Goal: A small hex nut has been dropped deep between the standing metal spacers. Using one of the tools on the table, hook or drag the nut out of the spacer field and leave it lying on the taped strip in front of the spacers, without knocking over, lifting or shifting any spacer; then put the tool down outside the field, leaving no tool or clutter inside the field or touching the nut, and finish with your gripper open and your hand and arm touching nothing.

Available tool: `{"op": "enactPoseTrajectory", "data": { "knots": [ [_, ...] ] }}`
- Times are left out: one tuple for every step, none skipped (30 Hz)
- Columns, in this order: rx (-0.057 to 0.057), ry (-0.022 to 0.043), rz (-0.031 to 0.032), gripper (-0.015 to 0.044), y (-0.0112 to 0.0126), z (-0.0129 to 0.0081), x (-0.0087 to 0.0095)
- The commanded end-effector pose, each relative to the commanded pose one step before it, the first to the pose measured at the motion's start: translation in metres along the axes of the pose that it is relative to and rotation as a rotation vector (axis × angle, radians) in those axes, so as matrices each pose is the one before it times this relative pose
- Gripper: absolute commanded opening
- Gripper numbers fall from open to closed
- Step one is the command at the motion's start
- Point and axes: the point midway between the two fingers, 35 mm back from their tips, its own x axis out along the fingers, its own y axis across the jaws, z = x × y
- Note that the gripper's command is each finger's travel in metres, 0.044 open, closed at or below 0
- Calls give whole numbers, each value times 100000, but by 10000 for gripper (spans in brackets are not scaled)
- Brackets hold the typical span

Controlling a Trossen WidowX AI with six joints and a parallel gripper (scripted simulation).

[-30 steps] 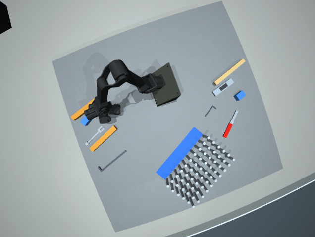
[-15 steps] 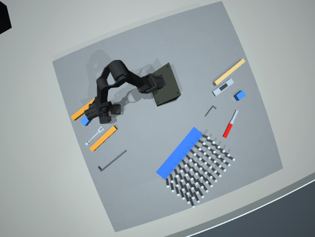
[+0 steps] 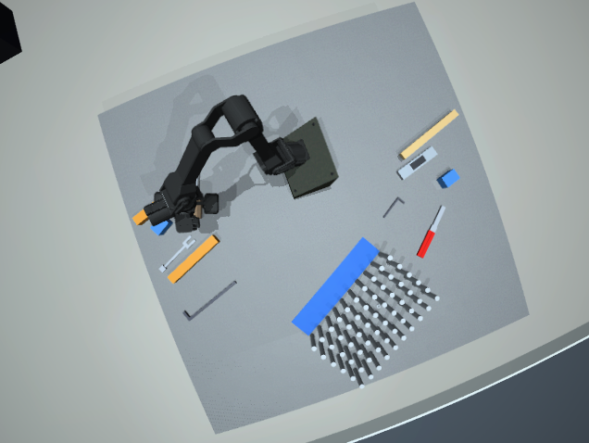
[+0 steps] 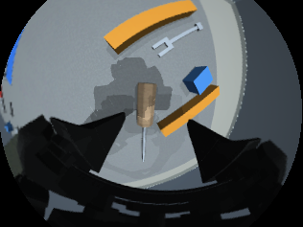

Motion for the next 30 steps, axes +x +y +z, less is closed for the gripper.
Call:
{"op": "enactPoseTrajectory", "data": {
  "knots": [
    [-80, 863, 973, 440, 273, -170, -94],
    [0, 0, 0, 440, 0, 0, 0],
    [0, 0, 0, 440, 0, 0, 0],
    [0, 0, 0, 440, 0, 0, 0],
    [0, 0, 0, 440, 0, 0, 0],
    [0, 0, 0, 440, 0, 0, 0],
    [0, 0, 0, 440, 0, 0, 0],
    [0, 0, 0, 440, 0, 0, 0],
    [0, 0, 0, 440, 0, 0, 0],
    [0, 0, 0, 440, 0, 0, 0],
    [0, 0, 0, 440, 0, 0, 0],
    [0, 0, 0, 440, 0, 0, 0],
    [0, 0, 0, 440, 0, 0, 0],
    [0, 0, 0, 440, 0, 0, 0],
    [0, 0, 0, 440, 0, 0, 0],
    [0, 0, 0, 440, 0, 0, 0],
    [0, 0, 0, 440, 0, 0, 0],
    [109, 644, 503, 440, -3, 9, 21],
    [288, 1945, 1469, 440, -11, 27, 57],
    [347, 3283, 2309, 440, -24, 50, 78],
    [208, 4237, 2675, 440, -44, 72, 67],
    [-44, 4319, 2383, 440, -61, 82, 30],
    [-286, 4357, 2062, 440, -80, 92, -7],
    [-513, 4349, 1721, 440, -100, 100, -44],
    [-556, 3422, 1117, 440, -94, 85, -61],
    [-395, 2049, 569, 440, -63, 53, -48],
    [-142, 682, 172, 440, -22, 18, -18],
    [0, 0, 0, 440, 0, 0, 0],
    [0, 0, 0, 440, 0, 0, 0],
    [0, 0, 0, 440, 0, 0, 0]
  ]
}}
